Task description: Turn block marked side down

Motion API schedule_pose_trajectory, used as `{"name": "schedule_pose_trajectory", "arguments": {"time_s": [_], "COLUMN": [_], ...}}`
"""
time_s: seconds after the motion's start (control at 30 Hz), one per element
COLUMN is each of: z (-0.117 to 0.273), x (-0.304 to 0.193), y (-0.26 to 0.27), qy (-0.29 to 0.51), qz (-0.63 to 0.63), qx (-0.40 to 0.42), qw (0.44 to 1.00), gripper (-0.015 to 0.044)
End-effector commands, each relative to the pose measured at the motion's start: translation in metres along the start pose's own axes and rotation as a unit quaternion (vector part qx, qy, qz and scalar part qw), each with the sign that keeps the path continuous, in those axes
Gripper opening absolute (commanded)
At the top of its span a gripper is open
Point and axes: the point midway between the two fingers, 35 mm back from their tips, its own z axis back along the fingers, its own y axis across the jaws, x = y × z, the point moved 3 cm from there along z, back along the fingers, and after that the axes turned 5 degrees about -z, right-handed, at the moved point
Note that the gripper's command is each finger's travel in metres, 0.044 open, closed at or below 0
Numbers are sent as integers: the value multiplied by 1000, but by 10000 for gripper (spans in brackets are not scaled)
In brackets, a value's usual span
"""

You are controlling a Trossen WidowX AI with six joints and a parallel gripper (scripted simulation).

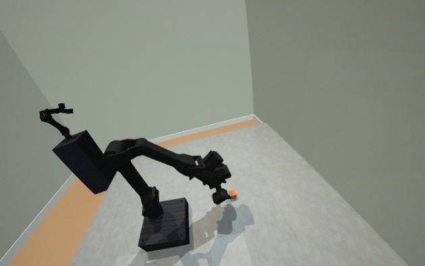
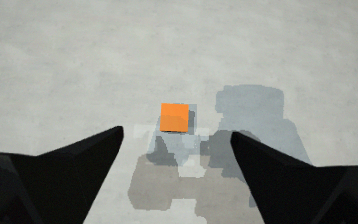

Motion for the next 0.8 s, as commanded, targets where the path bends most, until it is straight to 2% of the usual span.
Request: {"name": "schedule_pose_trajectory", "arguments": {"time_s": [0.0,0.13,0.6,0.77], "z": [16,15,8,8], "x": [7,10,62,64], "y": [1,1,7,7], "qy": [9,20,252,263], "qz": [-5,-4,-2,-3], "qx": [5,4,-15,-16], "qw": [1000,1000,968,965], "gripper": [440,440,440,440]}}
